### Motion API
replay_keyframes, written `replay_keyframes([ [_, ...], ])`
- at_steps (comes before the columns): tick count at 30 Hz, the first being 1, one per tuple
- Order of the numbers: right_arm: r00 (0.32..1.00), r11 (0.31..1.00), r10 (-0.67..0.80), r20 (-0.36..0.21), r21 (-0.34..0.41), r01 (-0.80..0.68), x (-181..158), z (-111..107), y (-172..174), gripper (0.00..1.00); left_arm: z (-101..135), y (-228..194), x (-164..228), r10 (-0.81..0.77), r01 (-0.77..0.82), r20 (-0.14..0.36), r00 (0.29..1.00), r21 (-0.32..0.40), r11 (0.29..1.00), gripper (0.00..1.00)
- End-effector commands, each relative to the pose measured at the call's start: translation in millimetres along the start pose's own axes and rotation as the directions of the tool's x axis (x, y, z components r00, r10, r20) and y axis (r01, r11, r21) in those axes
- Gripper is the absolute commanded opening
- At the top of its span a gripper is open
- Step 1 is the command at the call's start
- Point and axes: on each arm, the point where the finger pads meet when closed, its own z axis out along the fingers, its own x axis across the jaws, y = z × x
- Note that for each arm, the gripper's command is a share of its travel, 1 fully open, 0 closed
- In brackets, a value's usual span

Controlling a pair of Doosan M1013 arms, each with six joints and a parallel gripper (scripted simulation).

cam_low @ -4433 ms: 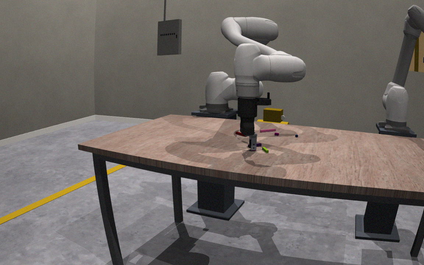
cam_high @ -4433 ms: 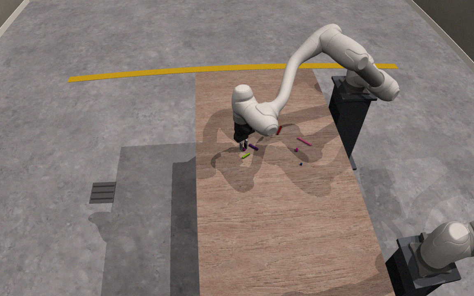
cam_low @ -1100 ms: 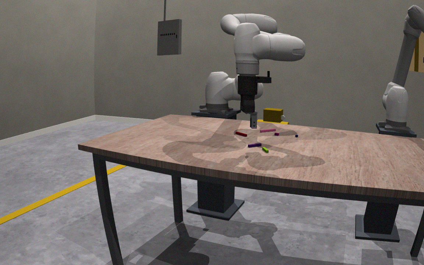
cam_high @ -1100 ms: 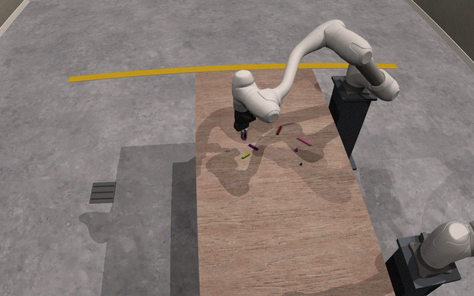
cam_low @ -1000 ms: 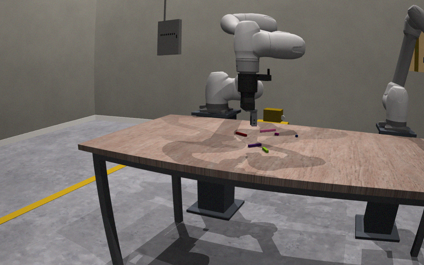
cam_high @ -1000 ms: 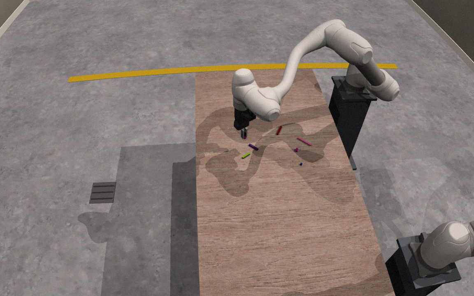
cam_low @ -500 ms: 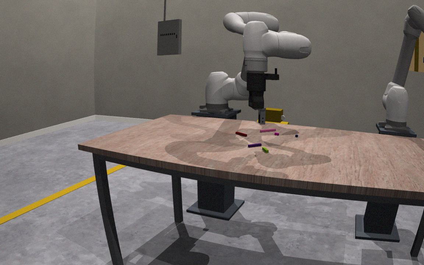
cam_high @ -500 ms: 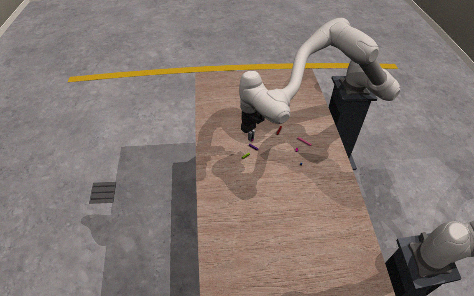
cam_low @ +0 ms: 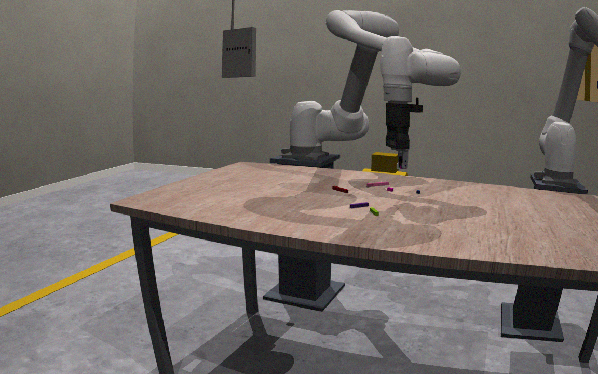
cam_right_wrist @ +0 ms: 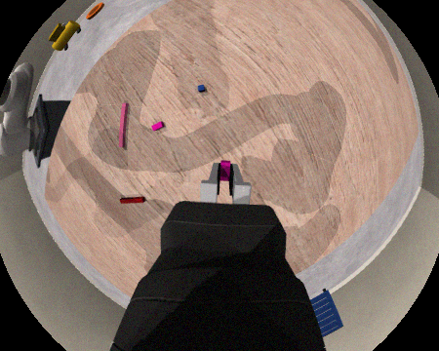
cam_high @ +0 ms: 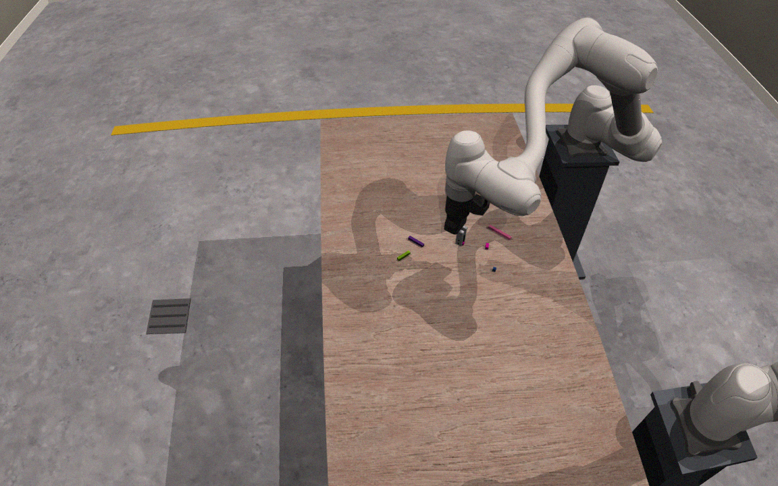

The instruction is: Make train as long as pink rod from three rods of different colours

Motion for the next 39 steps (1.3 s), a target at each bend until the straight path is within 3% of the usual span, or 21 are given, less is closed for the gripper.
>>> replay_keyframes([
  [1, 0.997, 0.997, -0.079, -0.004, 0.000, 0.079, -14.1, -1.1, -39.5, 0.24, -0.5, -0.1, 0.1, 0.000, 0.000, 0.000, 1.000, -0.001, 1.000, 1.00],
  [7, 0.979, 0.979, -0.202, -0.004, 0.000, 0.202, -41.5, 0.3, -97.3, 0.24, -0.5, -0.1, 0.1, 0.000, 0.000, 0.000, 1.000, -0.001, 1.000, 1.00],
  [27, 0.979, 0.979, -0.204, -0.004, 0.000, 0.204, -42.0, 3.6, -98.1, 0.24, -0.5, -0.1, 0.1, 0.000, 0.000, 0.000, 1.000, -0.001, 1.000, 1.00],
  [39, 0.979, 0.979, -0.204, -0.004, 0.000, 0.204, -41.4, 45.9, -98.0, 0.24, -0.5, -0.1, 0.1, 0.000, 0.000, 0.000, 1.000, -0.001, 1.000, 1.00],
])
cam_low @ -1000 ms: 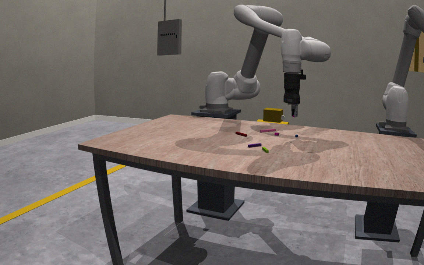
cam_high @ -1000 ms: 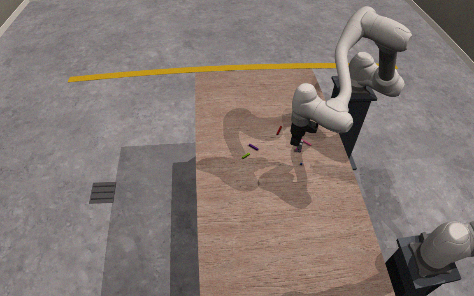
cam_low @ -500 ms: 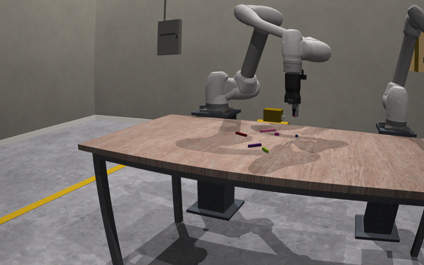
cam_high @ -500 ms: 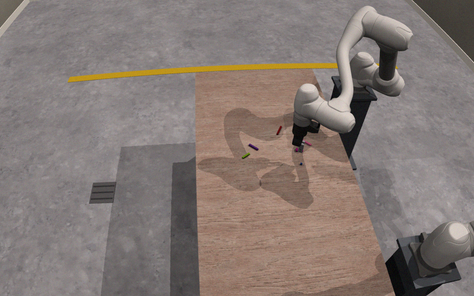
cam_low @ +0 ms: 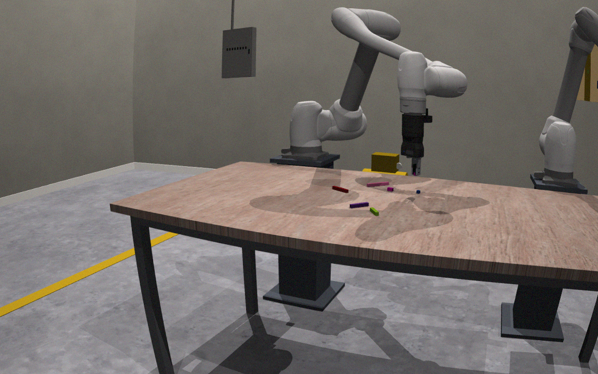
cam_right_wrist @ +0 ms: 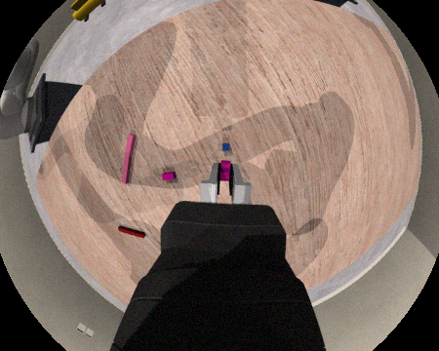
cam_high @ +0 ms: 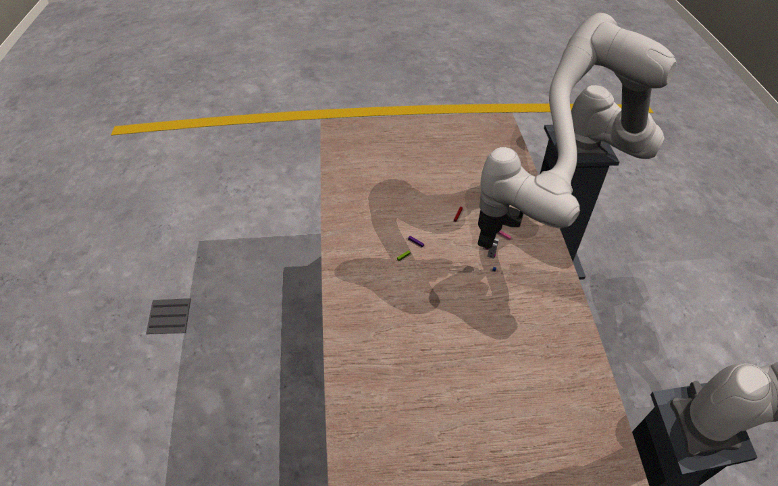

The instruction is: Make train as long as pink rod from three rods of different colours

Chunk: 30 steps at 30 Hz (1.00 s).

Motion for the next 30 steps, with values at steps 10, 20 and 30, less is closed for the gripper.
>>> replay_keyframes([
  [10, 1.000, 1.000, 0.000, -0.002, 0.000, 0.000, 0.9, 39.9, 0.4, 0.24, -0.5, -0.1, 0.1, 0.000, 0.000, 0.000, 1.000, -0.001, 1.000, 1.00],
  [20, 1.000, 1.000, 0.000, -0.002, 0.000, 0.000, 1.0, 51.0, 0.5, 0.24, -0.5, -0.1, 0.1, 0.000, 0.000, 0.000, 1.000, -0.001, 1.000, 1.00],
  [30, 1.000, 1.000, 0.000, -0.002, 0.000, 0.000, 1.0, 51.0, 0.5, 0.24, -0.5, -0.1, 0.1, 0.000, 0.000, 0.000, 1.000, -0.001, 1.000, 1.00],
])
